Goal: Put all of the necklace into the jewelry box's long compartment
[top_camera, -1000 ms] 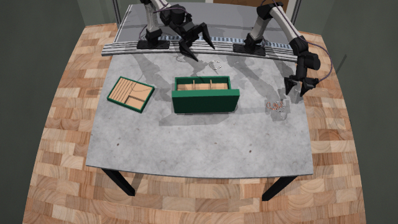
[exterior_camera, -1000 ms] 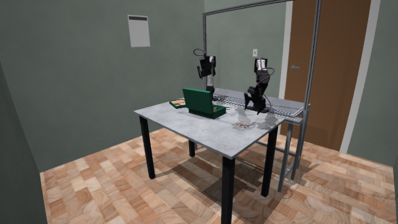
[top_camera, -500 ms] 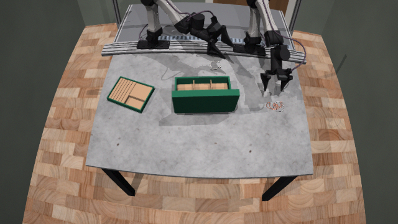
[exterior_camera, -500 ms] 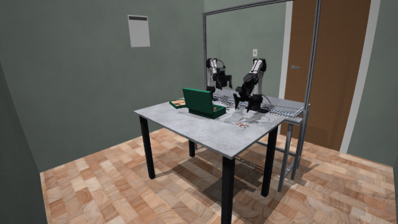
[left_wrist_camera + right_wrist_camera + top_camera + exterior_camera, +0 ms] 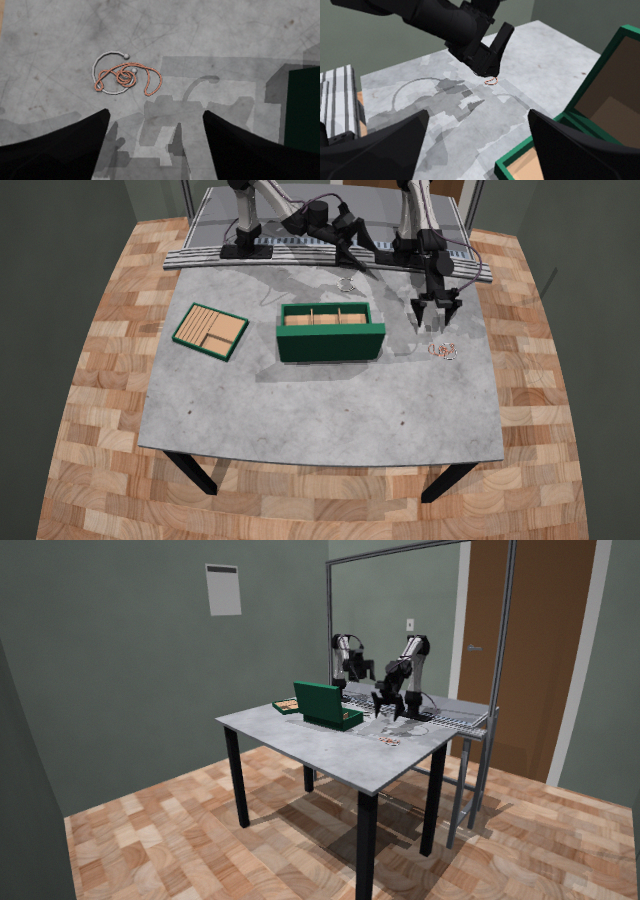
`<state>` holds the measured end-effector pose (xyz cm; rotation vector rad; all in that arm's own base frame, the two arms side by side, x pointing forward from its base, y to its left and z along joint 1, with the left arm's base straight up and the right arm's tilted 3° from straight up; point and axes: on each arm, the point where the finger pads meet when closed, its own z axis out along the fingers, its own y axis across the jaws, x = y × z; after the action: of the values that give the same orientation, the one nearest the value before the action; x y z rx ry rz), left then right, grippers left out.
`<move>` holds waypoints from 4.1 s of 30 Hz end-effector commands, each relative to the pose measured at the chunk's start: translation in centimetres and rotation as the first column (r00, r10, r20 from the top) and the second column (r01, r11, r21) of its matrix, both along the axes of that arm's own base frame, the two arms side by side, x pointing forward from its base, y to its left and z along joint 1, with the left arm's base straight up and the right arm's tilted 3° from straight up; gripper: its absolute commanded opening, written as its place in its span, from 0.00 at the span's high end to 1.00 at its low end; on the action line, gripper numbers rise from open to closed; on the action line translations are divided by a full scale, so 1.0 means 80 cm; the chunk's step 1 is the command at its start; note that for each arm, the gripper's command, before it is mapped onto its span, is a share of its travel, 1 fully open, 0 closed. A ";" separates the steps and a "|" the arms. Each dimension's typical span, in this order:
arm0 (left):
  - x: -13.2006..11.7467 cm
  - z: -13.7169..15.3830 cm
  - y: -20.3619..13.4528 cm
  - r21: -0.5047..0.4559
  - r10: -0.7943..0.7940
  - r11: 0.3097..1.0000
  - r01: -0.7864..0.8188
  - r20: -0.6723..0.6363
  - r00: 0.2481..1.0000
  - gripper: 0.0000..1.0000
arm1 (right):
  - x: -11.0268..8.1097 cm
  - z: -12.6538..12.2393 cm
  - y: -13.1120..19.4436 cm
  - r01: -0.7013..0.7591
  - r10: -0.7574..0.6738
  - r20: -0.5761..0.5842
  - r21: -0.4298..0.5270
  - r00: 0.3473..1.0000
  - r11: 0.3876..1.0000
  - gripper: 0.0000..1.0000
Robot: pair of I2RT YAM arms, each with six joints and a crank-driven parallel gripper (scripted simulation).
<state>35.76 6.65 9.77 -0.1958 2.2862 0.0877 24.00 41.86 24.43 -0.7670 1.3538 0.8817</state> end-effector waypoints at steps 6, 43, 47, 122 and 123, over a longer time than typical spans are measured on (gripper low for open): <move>0.000 0.004 0.001 0.009 0.012 1.000 -0.012 0.026 1.000 0.00 | 0.005 0.015 -0.002 0.016 -0.017 0.025 0.032 1.000 0.999 0.00; 0.009 -0.060 0.011 -0.072 -0.623 0.547 0.834 -0.701 0.347 0.75 | 0.005 0.015 -0.002 0.016 -0.017 0.025 0.032 1.000 0.999 0.00; 0.021 -0.069 0.010 -0.117 -0.630 0.463 0.879 -0.741 0.233 0.75 | 0.005 0.015 -0.002 0.016 -0.017 0.025 0.032 1.000 0.999 0.00; 0.031 0.025 0.006 -0.141 -0.635 0.453 0.880 -0.744 0.208 1.00 | 0.027 0.064 0.003 0.042 -0.043 0.033 0.048 0.999 0.998 0.00; 0.031 0.025 0.006 -0.141 -0.635 0.453 0.880 -0.744 0.208 1.00 | 0.027 0.064 0.003 0.042 -0.043 0.033 0.048 0.999 0.998 0.00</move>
<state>39.13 7.36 11.31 1.4731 2.7397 0.0397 25.49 42.37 27.58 -0.7436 1.3451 0.8634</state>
